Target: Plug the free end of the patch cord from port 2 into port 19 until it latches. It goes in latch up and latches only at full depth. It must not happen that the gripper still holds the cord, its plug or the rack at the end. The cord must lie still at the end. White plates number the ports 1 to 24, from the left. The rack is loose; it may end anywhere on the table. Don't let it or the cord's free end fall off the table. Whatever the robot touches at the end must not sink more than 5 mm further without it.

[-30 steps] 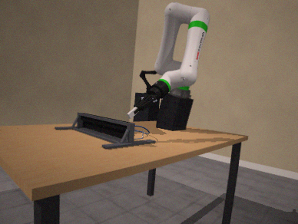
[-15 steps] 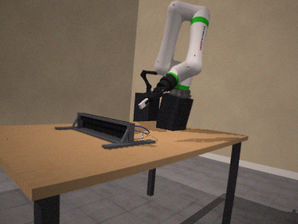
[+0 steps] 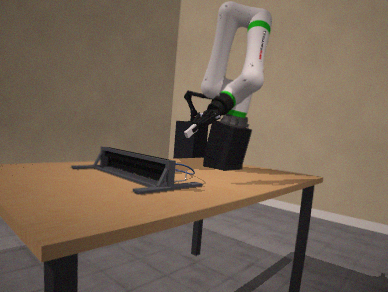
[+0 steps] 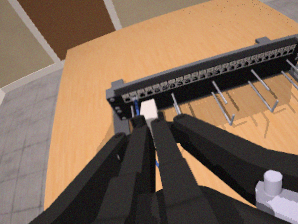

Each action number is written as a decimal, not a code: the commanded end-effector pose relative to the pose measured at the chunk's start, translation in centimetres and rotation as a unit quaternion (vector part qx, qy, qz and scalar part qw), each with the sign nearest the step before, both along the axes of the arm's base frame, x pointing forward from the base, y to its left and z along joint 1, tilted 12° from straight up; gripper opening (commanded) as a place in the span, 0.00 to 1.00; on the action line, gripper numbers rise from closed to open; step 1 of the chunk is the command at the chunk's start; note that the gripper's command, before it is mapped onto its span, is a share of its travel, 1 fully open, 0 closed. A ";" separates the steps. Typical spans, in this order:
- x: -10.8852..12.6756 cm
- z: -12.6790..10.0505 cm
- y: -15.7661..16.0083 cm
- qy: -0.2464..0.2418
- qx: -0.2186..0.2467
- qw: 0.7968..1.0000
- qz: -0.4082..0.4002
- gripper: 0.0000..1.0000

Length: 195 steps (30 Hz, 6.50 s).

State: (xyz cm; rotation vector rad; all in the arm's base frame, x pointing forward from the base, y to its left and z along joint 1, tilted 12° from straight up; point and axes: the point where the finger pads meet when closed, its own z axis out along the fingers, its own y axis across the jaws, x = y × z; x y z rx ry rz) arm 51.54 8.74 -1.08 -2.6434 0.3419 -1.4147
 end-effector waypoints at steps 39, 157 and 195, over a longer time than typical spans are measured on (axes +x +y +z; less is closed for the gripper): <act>-0.9 -2.4 -9.4 0.000 0.000 1.000 0.000 0.00; -1.5 -2.4 -10.8 0.000 0.000 1.000 0.000 0.00; -2.0 -4.7 -19.1 0.000 0.000 1.000 0.000 0.00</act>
